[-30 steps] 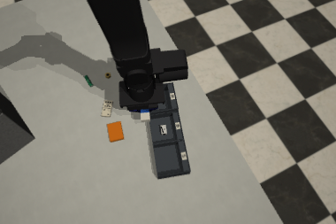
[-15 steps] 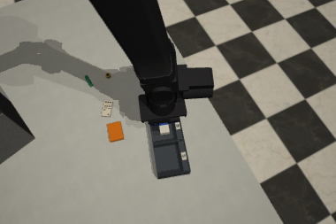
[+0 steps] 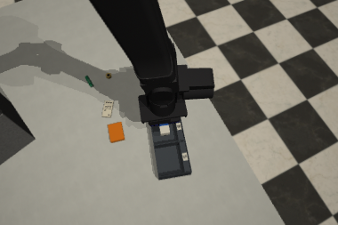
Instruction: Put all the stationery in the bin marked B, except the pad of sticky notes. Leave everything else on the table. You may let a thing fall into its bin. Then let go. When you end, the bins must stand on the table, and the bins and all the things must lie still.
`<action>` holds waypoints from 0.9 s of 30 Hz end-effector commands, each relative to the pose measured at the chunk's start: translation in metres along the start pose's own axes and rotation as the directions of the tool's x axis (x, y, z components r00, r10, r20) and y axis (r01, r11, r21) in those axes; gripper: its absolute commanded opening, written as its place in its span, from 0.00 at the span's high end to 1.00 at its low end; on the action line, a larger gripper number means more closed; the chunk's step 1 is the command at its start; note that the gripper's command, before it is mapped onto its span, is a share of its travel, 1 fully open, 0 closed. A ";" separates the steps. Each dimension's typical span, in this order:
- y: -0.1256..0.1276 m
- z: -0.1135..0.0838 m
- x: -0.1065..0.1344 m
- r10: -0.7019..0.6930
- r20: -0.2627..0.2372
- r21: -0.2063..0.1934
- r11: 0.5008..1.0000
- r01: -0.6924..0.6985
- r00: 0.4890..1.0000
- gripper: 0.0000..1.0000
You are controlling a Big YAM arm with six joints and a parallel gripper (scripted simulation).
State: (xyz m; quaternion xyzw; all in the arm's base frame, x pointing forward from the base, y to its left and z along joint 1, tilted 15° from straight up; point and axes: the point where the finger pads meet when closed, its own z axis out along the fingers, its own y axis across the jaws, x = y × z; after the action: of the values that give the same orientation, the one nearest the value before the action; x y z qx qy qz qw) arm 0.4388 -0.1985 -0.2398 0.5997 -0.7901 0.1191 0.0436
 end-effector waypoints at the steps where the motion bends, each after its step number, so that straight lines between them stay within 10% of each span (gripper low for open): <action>1: -0.009 0.007 0.004 -0.001 0.001 0.018 1.000 0.001 1.000 0.82; 14: -0.027 0.011 0.007 0.005 -0.003 0.058 0.998 -0.005 1.000 0.82; 21: -0.007 0.043 0.004 0.000 0.001 0.015 1.000 0.000 1.000 0.82; 27: -0.023 0.026 0.003 -0.005 0.000 0.037 0.999 0.005 1.000 0.82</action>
State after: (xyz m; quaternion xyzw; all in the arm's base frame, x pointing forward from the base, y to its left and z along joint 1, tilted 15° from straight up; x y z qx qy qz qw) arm 0.4403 -0.2081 -0.2805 0.5998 -0.7903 0.1170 0.0448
